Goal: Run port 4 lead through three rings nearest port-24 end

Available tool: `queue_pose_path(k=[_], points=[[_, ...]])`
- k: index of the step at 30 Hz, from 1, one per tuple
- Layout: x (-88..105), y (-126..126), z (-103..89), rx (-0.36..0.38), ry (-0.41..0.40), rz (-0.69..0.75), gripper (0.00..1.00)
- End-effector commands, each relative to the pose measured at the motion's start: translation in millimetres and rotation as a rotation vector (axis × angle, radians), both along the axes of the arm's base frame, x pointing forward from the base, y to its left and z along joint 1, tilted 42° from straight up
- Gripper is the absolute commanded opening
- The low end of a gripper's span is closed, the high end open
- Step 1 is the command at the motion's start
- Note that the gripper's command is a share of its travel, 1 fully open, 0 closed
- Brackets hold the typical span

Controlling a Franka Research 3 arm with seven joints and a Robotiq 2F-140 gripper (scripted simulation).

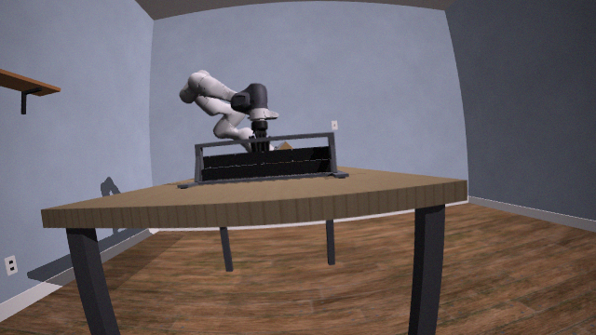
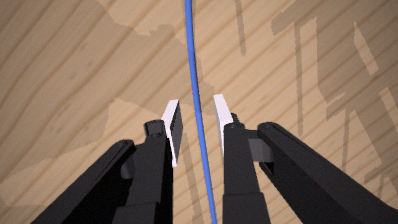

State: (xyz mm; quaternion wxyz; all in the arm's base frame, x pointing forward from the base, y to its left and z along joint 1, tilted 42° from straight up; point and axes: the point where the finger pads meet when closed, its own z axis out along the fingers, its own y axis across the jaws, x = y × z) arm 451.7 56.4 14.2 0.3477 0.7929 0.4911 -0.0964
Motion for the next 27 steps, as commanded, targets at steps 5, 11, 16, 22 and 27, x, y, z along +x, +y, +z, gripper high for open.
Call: queue_pose_path(k=[5,11,16,22,27], points=[[0.2,-0.7,-1.0,0.001,-0.002,-0.001,0.2],[0.3,-1.1,-1.4,0.001,-0.002,-0.001,0.2],[0.4,-1.7,-2.1,0.001,-0.002,-0.001,0.2],[0.6,-2.3,-2.9,0.001,-0.002,-0.001,0.2],[0.9,-3.3,-4.0,0.001,-0.002,-0.001,0.2]])
